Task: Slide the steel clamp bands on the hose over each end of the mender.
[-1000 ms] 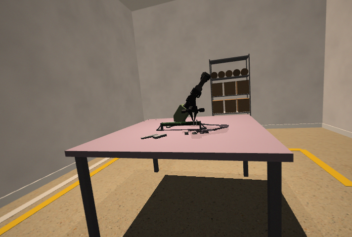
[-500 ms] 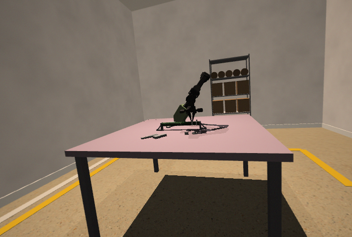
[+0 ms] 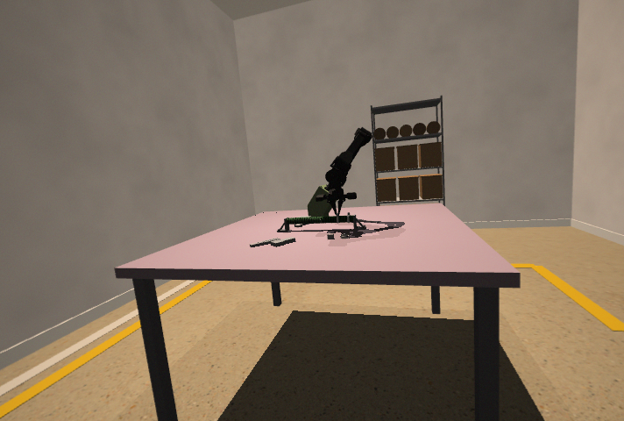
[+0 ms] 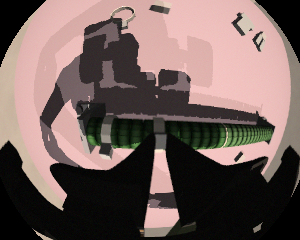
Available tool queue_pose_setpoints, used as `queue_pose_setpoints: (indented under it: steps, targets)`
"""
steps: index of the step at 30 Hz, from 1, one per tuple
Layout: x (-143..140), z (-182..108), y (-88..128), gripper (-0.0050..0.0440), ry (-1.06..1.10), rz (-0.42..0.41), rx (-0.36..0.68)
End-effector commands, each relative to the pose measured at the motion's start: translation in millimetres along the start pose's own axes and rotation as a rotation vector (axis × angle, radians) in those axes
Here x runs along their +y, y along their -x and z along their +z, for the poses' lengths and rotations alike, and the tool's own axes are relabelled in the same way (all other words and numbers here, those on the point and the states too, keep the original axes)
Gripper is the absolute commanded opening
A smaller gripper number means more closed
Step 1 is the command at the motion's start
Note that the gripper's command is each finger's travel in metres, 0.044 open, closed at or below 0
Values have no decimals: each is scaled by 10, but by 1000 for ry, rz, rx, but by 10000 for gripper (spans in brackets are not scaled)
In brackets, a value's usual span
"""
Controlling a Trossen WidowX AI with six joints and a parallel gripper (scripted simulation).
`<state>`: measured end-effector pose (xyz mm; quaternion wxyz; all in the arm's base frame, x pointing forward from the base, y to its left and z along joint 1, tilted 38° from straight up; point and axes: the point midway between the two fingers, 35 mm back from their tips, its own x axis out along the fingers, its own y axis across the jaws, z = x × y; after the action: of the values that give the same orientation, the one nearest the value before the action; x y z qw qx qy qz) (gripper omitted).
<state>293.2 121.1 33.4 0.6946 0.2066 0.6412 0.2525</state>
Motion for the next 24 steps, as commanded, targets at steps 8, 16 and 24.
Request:
queue_pose_setpoints:
  steps: [8, 16, 24]
  targets:
    - [-126, -3, -9, 0, 0, 2, 2]
    - [-206, -4, -9, 0, 0, 1, 2]
    - [-290, -4, -9, 0, 0, 2, 2]
